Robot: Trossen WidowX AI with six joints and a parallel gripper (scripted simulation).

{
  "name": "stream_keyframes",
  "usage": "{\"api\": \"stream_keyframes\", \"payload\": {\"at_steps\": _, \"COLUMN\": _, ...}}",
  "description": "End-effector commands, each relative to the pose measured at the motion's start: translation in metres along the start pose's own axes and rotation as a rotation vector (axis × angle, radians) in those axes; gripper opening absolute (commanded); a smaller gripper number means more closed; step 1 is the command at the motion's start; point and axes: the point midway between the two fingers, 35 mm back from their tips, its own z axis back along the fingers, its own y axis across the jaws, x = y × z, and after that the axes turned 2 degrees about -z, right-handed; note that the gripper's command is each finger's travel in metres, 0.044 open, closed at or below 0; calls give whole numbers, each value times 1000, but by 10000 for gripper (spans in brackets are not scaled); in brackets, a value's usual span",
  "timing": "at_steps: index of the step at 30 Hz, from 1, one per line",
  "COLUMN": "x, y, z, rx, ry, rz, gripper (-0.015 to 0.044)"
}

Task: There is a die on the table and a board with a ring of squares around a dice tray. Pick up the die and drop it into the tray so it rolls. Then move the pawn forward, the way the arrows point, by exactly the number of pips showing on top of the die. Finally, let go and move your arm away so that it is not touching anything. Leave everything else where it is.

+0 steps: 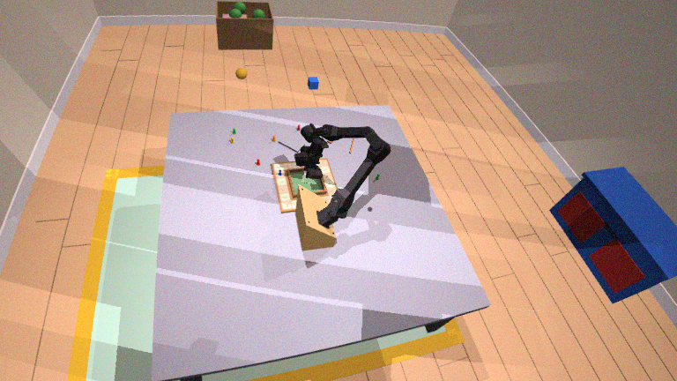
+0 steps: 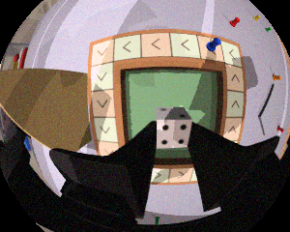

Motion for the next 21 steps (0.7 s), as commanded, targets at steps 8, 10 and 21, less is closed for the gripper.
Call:
{"api": "stream_keyframes", "payload": {"at_steps": 8, "x": 2, "y": 4, "z": -5, "rx": 30, "ry": -355, "rz": 18, "gripper": 0}}
{"api": "stream_keyframes", "payload": {"at_steps": 10, "x": 2, "y": 4, "z": -6, "rx": 21, "ry": -419, "rz": 21, "gripper": 0}}
{"api": "stream_keyframes", "payload": {"at_steps": 21, "x": 0, "y": 3, "z": -4, "rx": -56, "ry": -647, "rz": 32, "gripper": 0}}
